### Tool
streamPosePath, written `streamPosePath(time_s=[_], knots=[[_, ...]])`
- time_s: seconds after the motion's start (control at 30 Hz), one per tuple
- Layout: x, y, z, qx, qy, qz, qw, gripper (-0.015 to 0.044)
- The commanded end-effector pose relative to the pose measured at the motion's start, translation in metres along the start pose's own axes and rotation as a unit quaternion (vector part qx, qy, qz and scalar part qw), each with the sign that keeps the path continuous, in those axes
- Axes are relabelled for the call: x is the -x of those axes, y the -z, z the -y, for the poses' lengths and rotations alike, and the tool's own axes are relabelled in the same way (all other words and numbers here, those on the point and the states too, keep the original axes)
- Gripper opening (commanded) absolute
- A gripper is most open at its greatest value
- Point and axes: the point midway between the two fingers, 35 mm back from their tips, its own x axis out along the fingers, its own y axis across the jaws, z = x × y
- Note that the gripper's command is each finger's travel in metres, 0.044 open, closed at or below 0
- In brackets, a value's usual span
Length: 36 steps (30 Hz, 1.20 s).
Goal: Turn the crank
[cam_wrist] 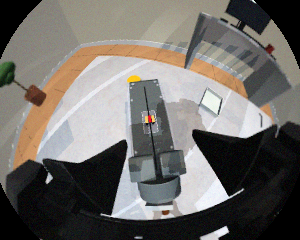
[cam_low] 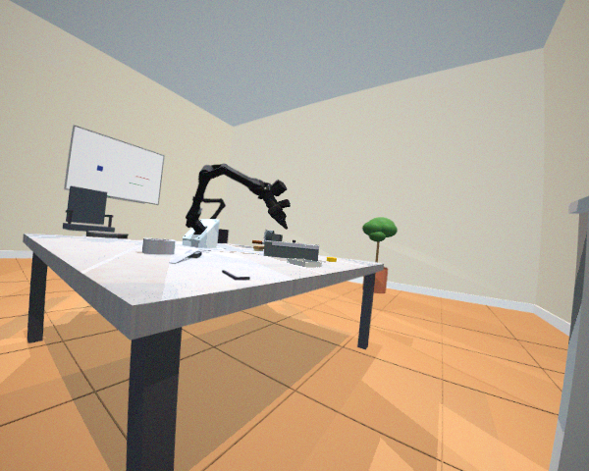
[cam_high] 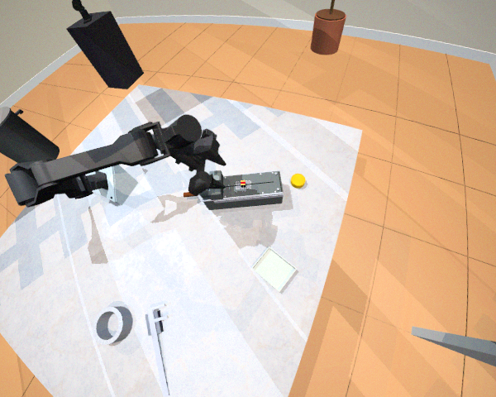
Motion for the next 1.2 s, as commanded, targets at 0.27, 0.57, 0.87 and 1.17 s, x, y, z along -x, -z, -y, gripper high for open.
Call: streamPosePath(time_s=[0.27, 0.57, 0.87, 1.17], knots=[[0.039, -0.031, 0.006, -0.006, 0.003, 0.007, 1.0, 0.044], [0.039, -0.031, 0.006, -0.006, 0.003, 0.007, 1.0, 0.044], [0.039, -0.031, 0.006, -0.006, 0.003, 0.007, 1.0, 0.044], [0.039, -0.031, 0.006, -0.006, 0.003, 0.007, 1.0, 0.044]])
